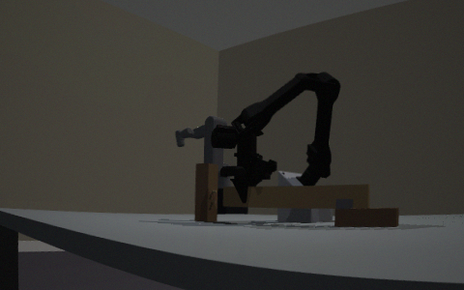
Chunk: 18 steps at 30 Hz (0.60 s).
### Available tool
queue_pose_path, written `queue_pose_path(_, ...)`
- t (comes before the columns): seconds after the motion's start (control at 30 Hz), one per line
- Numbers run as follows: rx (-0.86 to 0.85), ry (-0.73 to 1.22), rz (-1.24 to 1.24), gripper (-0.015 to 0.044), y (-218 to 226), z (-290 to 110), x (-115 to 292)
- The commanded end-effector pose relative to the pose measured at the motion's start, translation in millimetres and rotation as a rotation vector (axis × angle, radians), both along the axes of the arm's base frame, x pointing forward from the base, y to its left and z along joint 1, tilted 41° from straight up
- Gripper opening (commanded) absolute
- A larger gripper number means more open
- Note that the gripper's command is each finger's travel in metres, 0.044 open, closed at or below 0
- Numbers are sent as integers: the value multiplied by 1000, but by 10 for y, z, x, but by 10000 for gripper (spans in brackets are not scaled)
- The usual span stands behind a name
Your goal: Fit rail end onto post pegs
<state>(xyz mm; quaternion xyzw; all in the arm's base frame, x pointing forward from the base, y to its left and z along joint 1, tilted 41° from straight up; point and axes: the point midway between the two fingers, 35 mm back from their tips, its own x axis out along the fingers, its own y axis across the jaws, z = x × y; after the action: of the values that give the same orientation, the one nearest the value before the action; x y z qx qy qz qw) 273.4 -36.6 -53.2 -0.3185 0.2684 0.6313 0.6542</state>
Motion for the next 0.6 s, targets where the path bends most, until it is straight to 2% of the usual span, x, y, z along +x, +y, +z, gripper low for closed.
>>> queue_pose_path(0.0,-3,-7,-2,0,-11,10,25)
queue_pose_path(0.57,-3,-7,-2,0,-13,-3,25)
